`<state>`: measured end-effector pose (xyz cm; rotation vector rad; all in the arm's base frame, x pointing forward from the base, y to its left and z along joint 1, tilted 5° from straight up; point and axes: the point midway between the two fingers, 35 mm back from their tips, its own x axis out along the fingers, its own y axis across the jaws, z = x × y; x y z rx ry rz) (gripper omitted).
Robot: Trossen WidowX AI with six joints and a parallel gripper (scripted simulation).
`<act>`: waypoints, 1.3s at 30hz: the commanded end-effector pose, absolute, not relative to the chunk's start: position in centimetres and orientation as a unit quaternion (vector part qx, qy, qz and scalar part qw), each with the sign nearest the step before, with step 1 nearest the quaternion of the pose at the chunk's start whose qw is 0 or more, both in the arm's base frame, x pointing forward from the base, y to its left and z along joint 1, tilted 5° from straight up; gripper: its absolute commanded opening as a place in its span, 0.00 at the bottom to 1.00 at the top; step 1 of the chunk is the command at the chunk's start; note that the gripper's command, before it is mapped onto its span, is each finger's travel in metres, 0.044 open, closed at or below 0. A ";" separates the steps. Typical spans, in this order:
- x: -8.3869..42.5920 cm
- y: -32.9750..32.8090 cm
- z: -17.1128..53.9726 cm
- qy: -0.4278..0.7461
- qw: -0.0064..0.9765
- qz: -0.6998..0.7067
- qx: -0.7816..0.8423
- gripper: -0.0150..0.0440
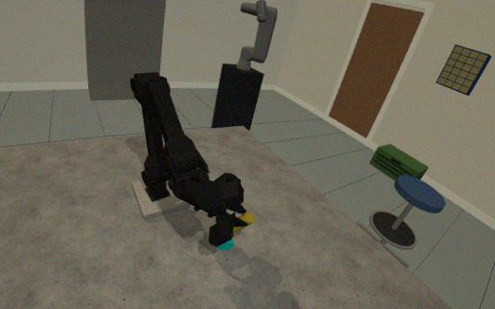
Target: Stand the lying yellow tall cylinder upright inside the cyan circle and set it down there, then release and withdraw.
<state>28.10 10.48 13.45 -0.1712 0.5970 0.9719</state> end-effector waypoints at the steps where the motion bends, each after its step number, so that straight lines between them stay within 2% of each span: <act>1: 27.9 10.5 13.7 0.268 0.840 0.465 -0.080 0.43; 39: 26.5 9.4 14.3 0.154 0.855 0.491 -0.062 0.43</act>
